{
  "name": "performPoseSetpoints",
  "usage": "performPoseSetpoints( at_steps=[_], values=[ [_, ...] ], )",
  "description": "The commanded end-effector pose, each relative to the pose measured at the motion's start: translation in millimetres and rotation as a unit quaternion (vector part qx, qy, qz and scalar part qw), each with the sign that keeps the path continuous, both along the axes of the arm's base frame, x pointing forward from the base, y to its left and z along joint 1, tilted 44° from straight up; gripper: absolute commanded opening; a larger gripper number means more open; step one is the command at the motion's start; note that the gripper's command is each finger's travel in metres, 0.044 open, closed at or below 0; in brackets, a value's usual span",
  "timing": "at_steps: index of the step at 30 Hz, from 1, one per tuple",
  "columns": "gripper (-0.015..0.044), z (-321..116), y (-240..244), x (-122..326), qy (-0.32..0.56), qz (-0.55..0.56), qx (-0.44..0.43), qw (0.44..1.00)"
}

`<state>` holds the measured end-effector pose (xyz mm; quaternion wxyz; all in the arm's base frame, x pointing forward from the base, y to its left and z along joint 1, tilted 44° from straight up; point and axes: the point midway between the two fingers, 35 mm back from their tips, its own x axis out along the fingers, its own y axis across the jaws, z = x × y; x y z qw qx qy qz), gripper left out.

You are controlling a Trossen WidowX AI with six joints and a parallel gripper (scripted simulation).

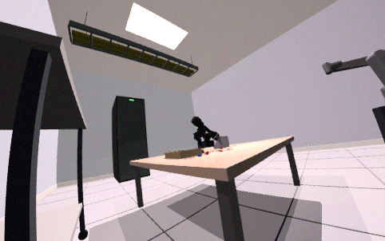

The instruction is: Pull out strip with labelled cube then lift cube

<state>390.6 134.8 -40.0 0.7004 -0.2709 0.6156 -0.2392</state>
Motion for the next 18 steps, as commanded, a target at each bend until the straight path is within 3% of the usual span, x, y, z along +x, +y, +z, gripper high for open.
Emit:
performPoseSetpoints(
  at_steps=[1,7,14,18],
  values=[
    [0.0440,5.0,-1.0,14.5,0.000,0.001,-0.002,1.000],
    [0.0440,10.5,-1.6,31.5,0.000,0.001,-0.002,1.000],
    [0.0256,4.1,-7.2,33.2,0.000,0.001,-0.002,1.000],
    [0.0250,-0.7,-11.5,34.4,0.000,0.001,-0.002,1.000]
  ],
)
